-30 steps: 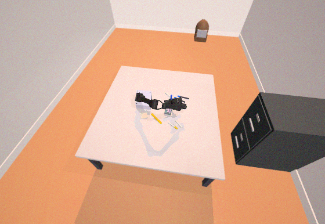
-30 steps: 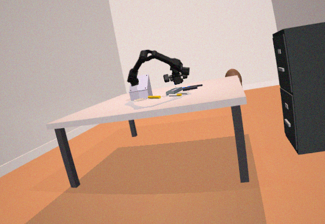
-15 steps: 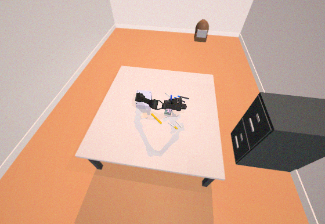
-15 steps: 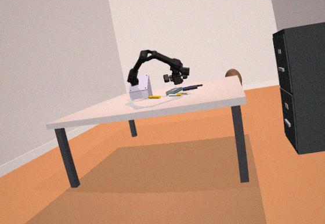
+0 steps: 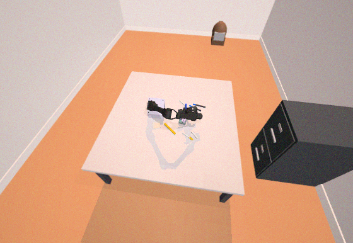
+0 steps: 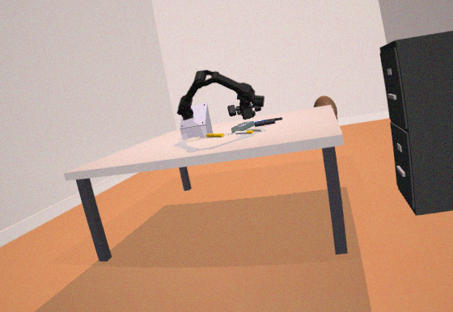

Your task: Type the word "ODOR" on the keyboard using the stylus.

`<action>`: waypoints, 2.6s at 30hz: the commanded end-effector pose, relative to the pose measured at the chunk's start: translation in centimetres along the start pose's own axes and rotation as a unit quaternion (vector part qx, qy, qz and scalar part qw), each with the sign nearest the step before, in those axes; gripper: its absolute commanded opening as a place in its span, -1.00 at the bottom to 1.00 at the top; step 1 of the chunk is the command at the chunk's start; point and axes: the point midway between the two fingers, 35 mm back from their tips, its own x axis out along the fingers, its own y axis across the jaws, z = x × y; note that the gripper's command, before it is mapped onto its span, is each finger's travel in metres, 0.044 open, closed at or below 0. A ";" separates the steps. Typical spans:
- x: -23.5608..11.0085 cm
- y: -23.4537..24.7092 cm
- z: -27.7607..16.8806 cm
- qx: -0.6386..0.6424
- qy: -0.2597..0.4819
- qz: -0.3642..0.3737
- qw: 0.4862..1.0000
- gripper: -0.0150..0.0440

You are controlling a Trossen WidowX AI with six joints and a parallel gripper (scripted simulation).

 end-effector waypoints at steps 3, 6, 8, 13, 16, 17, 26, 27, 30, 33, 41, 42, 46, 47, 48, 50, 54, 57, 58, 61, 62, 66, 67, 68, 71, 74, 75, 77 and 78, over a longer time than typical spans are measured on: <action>0.2 0.0 0.2 -0.004 -0.002 -0.001 1.000 -0.22; 0.3 0.0 0.3 -0.004 -0.002 -0.001 1.000 -0.22; 0.3 0.0 0.3 -0.004 -0.002 -0.001 1.000 -0.22; 0.4 0.0 0.6 -0.004 -0.002 -0.001 1.000 -0.22; 0.5 0.0 0.7 -0.004 -0.002 -0.001 1.000 -0.22; 0.5 0.0 0.7 -0.004 -0.002 -0.001 1.000 -0.22; 0.6 0.0 0.9 -0.004 -0.002 -0.001 1.000 -0.22; 0.6 0.0 0.8 -0.004 -0.002 -0.001 1.000 -0.22; 0.6 0.0 0.8 -0.004 -0.002 -0.001 1.000 -0.22; 0.6 0.0 0.8 -0.004 -0.002 -0.001 1.000 -0.22; -1.1 0.0 -2.2 -0.004 -0.001 -0.001 1.000 -0.22; -1.3 0.0 -2.5 -0.004 -0.001 -0.001 1.000 -0.22; -1.4 0.0 -2.6 -0.004 -0.001 -0.001 1.000 -0.22; -1.4 0.0 -2.6 -0.004 -0.001 -0.001 1.000 -0.22; -1.0 0.0 -2.3 -0.007 -0.003 -0.004 1.000 -0.21; -1.0 0.0 -2.3 -0.007 -0.003 -0.004 1.000 -0.25; -1.0 0.0 -2.3 -0.007 -0.003 -0.004 1.000 -0.34; -0.8 0.5 -2.5 -0.007 -0.003 -0.003 1.000 -0.49; -0.7 0.8 -2.6 -0.007 -0.002 -0.003 1.000 -0.49; 0.0 2.2 -3.2 -0.006 -0.001 -0.001 1.000 -0.49; 0.2 2.7 -3.5 -0.005 -0.001 -0.001 1.000 -0.49; 0.9 3.9 -4.1 -0.005 0.001 0.000 1.000 -0.49; 0.9 3.9 -4.1 -0.005 0.001 0.000 1.000 -0.49; 0.9 3.9 -4.1 -0.005 0.001 0.000 1.000 -0.49; 1.0 3.9 -4.0 -0.005 0.001 0.000 1.000 -0.49; 1.6 3.9 -3.0 -0.004 0.000 0.000 1.000 -0.49; 1.7 3.9 -2.7 -0.004 0.000 0.000 1.000 -0.49; 1.9 3.9 -2.4 -0.004 0.000 0.000 1.000 -0.49; 1.9 3.9 -2.4 -0.004 0.000 0.000 1.000 -0.49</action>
